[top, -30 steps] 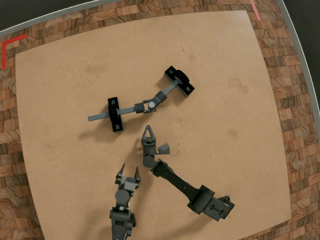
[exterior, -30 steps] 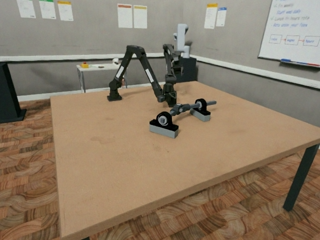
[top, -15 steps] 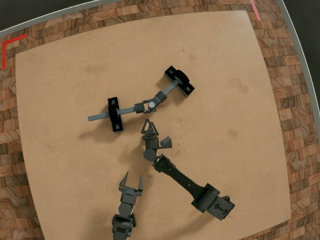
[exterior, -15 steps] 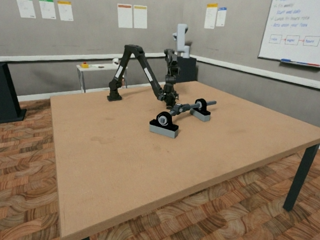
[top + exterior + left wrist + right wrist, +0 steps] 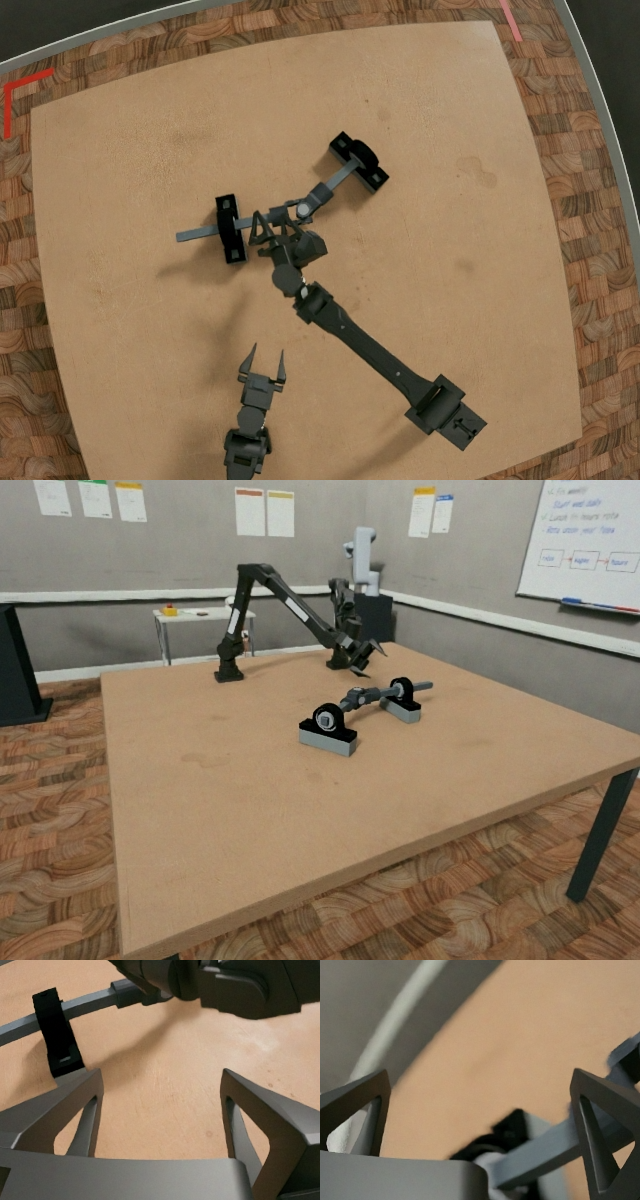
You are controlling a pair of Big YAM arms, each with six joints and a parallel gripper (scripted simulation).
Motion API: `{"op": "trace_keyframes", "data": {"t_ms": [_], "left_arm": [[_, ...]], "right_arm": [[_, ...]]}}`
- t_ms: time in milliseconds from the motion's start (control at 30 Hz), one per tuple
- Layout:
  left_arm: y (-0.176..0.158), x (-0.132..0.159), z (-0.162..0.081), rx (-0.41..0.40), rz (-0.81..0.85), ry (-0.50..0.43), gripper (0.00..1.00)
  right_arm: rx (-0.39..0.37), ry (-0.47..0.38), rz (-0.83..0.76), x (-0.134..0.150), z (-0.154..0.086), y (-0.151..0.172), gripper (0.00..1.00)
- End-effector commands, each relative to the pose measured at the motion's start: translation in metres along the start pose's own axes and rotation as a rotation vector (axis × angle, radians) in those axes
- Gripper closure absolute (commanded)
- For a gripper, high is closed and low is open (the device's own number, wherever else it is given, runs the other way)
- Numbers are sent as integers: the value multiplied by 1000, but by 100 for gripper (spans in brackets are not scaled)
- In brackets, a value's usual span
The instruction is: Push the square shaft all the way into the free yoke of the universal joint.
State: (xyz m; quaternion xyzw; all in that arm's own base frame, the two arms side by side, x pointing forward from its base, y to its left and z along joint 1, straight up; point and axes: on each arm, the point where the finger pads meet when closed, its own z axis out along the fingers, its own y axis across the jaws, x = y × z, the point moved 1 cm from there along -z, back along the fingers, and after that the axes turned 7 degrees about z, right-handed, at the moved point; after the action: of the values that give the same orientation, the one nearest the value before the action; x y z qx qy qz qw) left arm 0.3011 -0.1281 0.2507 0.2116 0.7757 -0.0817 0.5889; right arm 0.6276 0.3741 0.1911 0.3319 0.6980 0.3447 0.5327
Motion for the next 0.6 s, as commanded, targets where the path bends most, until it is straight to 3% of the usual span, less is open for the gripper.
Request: {"op": "trace_keyframes", "data": {"t_ms": [0, 300, 400, 567], "left_arm": [[0, -14, -1, 0, -5, -38, 36], [1, -11, -1, -5, -7, -22, 36], [1, -11, -1, -5, -7, -22, 36], [1, -11, -1, -5, -7, -22, 36]], "right_arm": [[58, 44, -221, 3, 27, -3, 0], [124, 288, -630, 11, 39, -12, 0], [127, 315, -678, 11, 39, -14, 0], [126, 509, -913, 11, 37, -21, 0]]}}
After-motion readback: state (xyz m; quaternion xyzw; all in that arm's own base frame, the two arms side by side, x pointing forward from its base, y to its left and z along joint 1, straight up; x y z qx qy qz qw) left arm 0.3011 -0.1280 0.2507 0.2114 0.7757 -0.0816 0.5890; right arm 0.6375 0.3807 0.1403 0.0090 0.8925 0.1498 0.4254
